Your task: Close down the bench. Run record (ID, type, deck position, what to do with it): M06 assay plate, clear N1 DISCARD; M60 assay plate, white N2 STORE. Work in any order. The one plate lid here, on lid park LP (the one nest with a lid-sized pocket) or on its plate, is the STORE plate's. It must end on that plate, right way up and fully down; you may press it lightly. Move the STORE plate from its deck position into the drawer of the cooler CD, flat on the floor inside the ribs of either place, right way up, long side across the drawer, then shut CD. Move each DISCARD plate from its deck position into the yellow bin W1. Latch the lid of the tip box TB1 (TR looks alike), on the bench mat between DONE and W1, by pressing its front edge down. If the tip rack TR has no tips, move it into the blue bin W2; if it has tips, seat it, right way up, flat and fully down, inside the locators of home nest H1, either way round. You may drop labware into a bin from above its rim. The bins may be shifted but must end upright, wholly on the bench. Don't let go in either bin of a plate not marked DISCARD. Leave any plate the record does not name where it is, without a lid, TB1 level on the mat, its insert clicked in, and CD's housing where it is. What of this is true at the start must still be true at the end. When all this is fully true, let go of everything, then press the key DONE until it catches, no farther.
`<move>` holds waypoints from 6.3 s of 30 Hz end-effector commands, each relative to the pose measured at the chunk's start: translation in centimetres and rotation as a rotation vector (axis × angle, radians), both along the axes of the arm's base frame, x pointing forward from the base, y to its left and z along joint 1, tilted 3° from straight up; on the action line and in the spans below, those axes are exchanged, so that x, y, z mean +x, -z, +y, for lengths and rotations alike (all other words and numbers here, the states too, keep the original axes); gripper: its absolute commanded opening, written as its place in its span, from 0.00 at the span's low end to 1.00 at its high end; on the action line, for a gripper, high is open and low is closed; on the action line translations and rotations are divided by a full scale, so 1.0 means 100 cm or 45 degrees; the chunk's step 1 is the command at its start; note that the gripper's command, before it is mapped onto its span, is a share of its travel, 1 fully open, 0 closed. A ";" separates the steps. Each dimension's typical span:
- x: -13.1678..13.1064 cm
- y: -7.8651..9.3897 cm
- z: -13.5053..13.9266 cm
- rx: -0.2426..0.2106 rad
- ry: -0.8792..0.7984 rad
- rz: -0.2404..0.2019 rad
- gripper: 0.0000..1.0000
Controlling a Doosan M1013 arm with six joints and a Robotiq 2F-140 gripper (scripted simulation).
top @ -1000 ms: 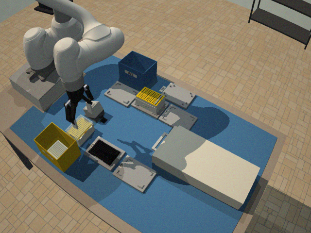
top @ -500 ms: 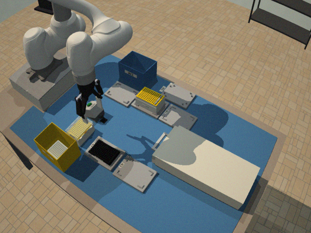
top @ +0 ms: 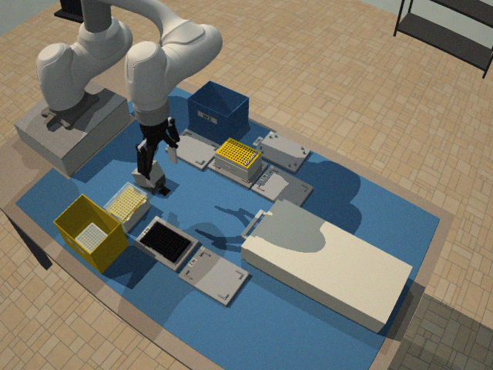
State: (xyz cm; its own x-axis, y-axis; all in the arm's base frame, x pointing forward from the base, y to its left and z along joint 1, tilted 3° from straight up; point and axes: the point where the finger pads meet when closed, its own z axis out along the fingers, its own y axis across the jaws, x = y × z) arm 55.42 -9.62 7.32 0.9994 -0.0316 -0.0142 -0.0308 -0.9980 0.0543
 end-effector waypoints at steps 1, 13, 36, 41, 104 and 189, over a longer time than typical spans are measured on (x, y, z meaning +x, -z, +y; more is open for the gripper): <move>0.004 0.000 0.009 0.000 0.000 0.000 0.66; 0.020 0.001 0.046 0.000 0.000 0.000 0.66; 0.053 0.002 0.123 0.000 0.000 0.000 0.66; 0.061 0.002 0.141 0.000 0.000 0.000 0.66; 0.107 0.028 0.247 0.000 0.000 0.000 0.66; 0.106 0.124 0.242 0.000 0.000 0.000 0.66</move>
State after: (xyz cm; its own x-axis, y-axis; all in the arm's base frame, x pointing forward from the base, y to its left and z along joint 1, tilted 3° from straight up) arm 65.99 14.55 -4.92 0.9994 -0.0319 -0.0143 -0.0310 -0.9980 0.0546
